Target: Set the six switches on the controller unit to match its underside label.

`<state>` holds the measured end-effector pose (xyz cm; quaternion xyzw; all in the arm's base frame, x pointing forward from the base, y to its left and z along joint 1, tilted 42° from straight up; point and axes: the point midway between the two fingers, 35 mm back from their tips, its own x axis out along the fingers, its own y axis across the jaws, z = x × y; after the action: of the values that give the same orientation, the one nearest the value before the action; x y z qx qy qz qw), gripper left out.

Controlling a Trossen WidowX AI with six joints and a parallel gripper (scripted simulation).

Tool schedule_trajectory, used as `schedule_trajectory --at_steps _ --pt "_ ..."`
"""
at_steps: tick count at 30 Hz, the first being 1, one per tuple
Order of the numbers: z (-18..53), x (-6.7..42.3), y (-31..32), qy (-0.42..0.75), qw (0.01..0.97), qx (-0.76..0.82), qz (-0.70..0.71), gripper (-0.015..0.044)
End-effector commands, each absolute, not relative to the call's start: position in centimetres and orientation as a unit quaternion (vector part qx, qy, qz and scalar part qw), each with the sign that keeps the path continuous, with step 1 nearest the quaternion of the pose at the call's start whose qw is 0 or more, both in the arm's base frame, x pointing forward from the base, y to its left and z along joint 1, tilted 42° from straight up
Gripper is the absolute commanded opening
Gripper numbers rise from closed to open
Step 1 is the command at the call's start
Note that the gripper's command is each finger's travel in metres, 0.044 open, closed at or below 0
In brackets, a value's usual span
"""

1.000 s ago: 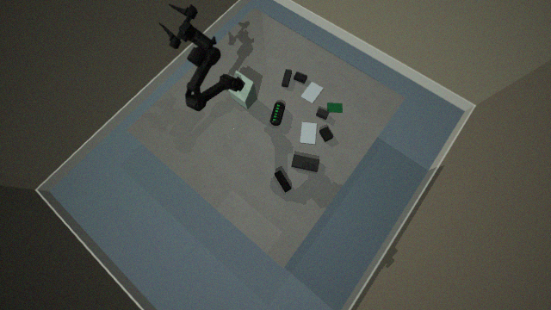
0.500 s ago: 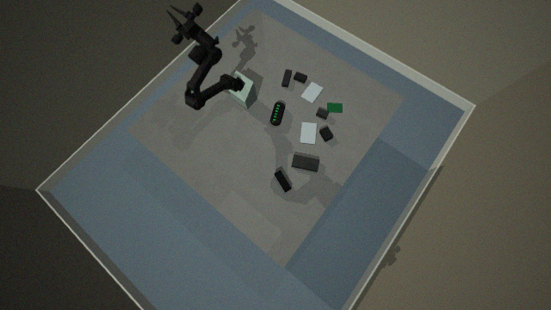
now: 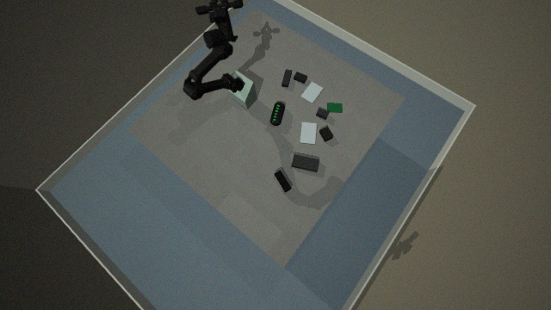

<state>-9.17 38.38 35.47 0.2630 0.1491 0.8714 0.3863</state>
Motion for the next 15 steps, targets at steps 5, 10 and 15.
schedule_trajectory --at_steps 5,10,15 --pt "28.9 1.0 45.1 0.146 0.590 0.166 0.777 0.0000" --pt "24.4 7.8 46.7 0.154 0.686 0.082 0.707 0.0000" --pt "19.5 14.6 46.5 0.174 0.756 -0.018 0.630 0.0000"
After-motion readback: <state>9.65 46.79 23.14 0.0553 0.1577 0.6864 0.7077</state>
